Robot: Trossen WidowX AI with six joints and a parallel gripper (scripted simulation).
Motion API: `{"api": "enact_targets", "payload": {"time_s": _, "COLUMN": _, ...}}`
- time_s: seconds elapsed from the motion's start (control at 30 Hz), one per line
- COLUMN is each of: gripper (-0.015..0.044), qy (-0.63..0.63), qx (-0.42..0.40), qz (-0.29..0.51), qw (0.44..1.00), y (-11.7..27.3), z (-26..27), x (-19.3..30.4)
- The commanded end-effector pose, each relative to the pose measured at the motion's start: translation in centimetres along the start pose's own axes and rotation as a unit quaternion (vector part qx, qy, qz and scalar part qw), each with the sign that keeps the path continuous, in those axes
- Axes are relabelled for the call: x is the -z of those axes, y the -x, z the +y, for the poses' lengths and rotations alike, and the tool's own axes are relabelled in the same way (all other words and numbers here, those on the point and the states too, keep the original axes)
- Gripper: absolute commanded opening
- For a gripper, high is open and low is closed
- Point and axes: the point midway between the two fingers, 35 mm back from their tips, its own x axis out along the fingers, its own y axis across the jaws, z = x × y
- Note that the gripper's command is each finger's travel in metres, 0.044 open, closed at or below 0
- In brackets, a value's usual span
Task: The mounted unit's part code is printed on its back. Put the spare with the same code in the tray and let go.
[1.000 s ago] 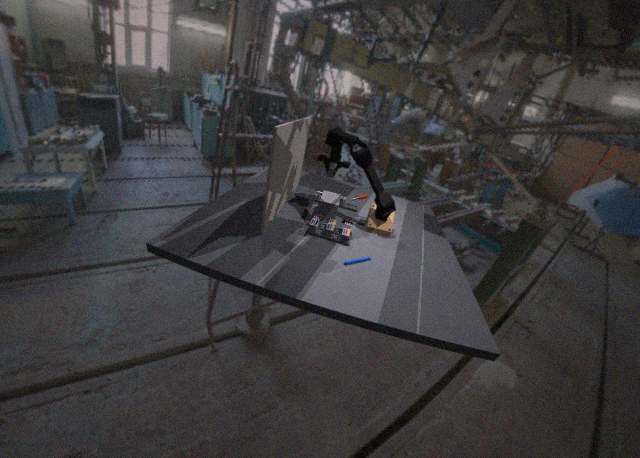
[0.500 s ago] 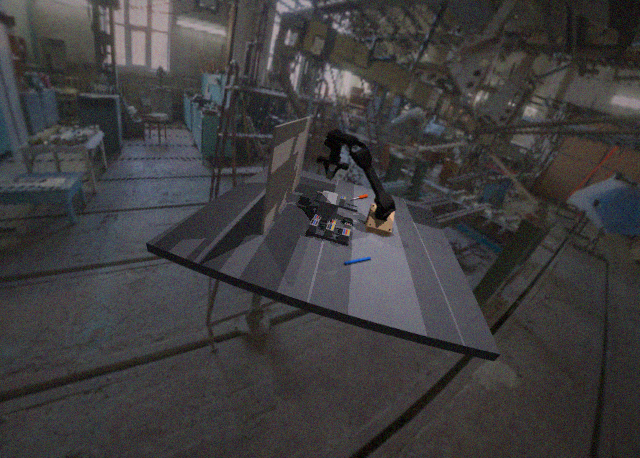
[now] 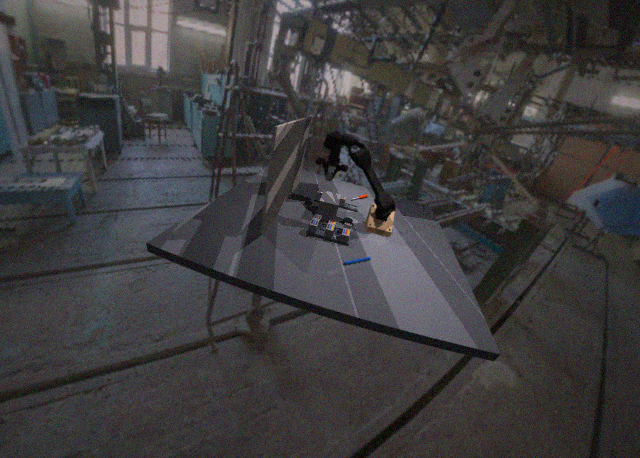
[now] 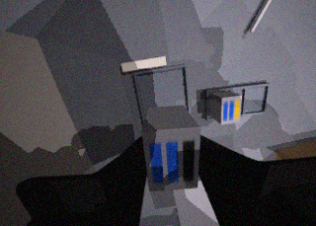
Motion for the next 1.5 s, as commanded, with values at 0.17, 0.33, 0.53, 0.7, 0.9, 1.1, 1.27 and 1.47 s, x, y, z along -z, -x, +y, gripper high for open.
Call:
{"api": "enact_targets", "payload": {"time_s": 0.17, "gripper": 0.0000, "qy": -0.004, "qx": -0.001, "qz": 0.002, "qw": 1.000, "y": -0.7, "z": 0.0, "x": 0.0}}
{"api": "enact_targets", "payload": {"time_s": 0.33, "gripper": 0.0000, "qy": -0.004, "qx": -0.001, "qz": 0.002, "qw": 1.000, "y": -1.1, "z": 0.1, "x": -0.1}}
{"api": "enact_targets", "payload": {"time_s": 0.53, "gripper": 0.0000, "qy": -0.004, "qx": -0.001, "qz": 0.002, "qw": 1.000, "y": -1.6, "z": 0.1, "x": -0.1}}
{"api": "enact_targets", "payload": {"time_s": 0.7, "gripper": 0.0000, "qy": -0.004, "qx": -0.001, "qz": 0.002, "qw": 1.000, "y": -1.9, "z": 0.2, "x": -0.1}}
{"api": "enact_targets", "payload": {"time_s": 0.9, "gripper": 0.0000, "qy": -0.004, "qx": -0.001, "qz": 0.002, "qw": 1.000, "y": -2.4, "z": 0.2, "x": -0.1}}
{"api": "enact_targets", "payload": {"time_s": 1.1, "gripper": 0.0000, "qy": -0.004, "qx": -0.001, "qz": 0.002, "qw": 1.000, "y": -2.8, "z": 0.2, "x": -0.1}}
{"api": "enact_targets", "payload": {"time_s": 1.27, "gripper": 0.0000, "qy": -0.004, "qx": -0.001, "qz": 0.002, "qw": 1.000, "y": -3.2, "z": 0.3, "x": -0.1}}
{"api": "enact_targets", "payload": {"time_s": 1.47, "gripper": 0.0000, "qy": -0.004, "qx": -0.001, "qz": 0.002, "qw": 1.000, "y": -3.7, "z": 0.3, "x": -0.1}}
